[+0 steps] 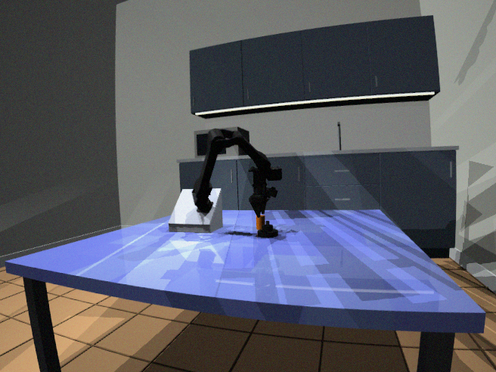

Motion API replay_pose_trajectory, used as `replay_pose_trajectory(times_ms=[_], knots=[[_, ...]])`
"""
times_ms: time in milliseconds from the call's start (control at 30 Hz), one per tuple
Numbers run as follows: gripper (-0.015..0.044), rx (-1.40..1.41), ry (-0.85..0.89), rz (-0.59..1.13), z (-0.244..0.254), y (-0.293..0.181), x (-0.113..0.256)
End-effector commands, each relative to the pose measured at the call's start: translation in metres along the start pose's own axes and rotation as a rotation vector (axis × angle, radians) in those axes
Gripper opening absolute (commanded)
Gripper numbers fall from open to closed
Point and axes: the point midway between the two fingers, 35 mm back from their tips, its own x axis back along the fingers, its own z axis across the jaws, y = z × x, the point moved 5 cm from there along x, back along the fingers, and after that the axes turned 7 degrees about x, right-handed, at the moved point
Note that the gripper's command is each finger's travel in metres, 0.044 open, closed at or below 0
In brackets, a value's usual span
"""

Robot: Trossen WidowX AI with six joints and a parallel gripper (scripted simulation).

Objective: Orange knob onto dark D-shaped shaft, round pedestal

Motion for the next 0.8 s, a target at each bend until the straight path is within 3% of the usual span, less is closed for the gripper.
replay_pose_trajectory(times_ms=[0, 767], knots=[[0.044, 0.008, -0.005, 0.0, 0.0, -0.001, -0.007], [0.044, 0.012, -0.01, 0.0, -0.001, -0.002, -0.044]])
